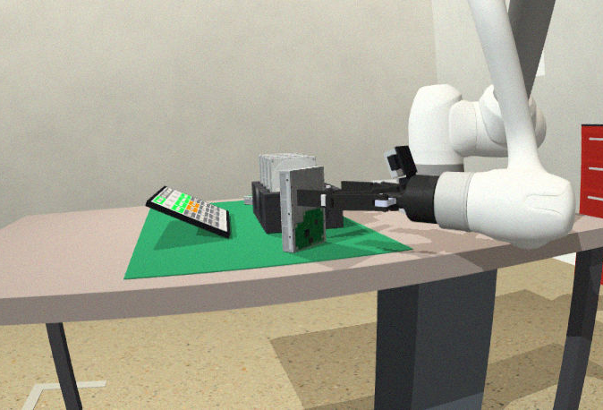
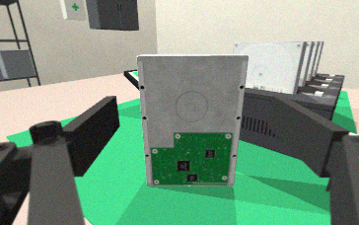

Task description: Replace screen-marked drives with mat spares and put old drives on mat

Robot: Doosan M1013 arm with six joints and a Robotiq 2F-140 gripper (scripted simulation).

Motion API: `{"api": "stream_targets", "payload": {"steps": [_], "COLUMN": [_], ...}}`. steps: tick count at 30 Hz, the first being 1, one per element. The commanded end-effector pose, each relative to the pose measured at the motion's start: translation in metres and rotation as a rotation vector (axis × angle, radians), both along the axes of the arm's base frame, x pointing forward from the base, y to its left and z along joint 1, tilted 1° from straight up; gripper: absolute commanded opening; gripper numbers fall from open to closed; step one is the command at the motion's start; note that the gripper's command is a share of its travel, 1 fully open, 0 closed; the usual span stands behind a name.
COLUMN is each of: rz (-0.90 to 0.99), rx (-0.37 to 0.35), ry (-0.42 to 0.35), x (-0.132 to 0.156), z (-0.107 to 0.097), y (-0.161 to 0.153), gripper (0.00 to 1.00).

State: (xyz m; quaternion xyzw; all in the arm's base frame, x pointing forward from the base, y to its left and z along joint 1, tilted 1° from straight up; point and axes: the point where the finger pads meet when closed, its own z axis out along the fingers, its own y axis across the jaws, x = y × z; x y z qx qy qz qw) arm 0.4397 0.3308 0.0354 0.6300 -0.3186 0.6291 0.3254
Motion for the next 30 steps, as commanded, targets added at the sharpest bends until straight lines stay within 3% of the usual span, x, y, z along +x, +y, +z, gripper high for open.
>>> {"api": "stream_targets", "payload": {"steps": [1,19,30], "rz": [0.000,0.000,0.000], "rx": [0.001,0.001,0.001], "ry": [0.000,0.000,0.000], "x": [0.000,0.000,0.000], "z": [0.000,0.008,0.029], "y": [0.000,0.000,0.000], "gripper": [0.89,0.89,0.89]}}
